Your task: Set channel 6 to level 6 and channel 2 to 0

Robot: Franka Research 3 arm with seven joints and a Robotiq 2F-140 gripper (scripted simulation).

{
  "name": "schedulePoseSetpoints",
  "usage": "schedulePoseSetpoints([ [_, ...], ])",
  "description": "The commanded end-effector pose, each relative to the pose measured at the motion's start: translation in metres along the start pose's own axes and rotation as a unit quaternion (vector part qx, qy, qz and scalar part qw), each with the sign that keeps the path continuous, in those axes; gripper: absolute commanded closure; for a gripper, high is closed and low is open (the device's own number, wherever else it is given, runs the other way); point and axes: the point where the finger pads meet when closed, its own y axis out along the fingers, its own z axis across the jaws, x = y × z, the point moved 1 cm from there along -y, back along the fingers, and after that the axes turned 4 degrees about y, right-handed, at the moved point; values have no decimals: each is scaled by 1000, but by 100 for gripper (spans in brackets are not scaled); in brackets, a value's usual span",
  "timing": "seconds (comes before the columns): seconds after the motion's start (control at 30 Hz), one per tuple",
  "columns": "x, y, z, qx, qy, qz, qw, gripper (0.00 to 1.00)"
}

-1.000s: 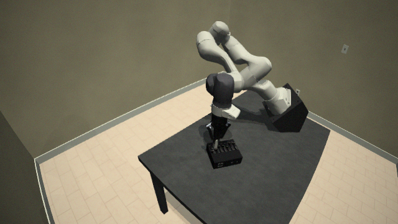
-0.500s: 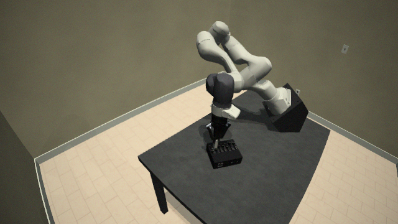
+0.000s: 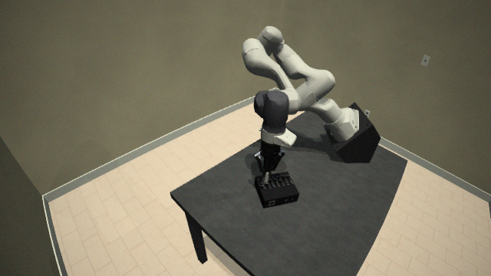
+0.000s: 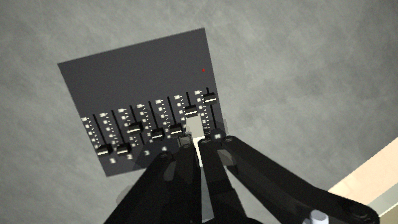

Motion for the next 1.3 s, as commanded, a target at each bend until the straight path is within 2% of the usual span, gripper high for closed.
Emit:
schedulePoseSetpoints([
  [0.0, -4, -2, 0, -1, 3, 6, 1000, 100],
  [1.27, 2, -2, 0, -1, 3, 6, 1000, 100],
])
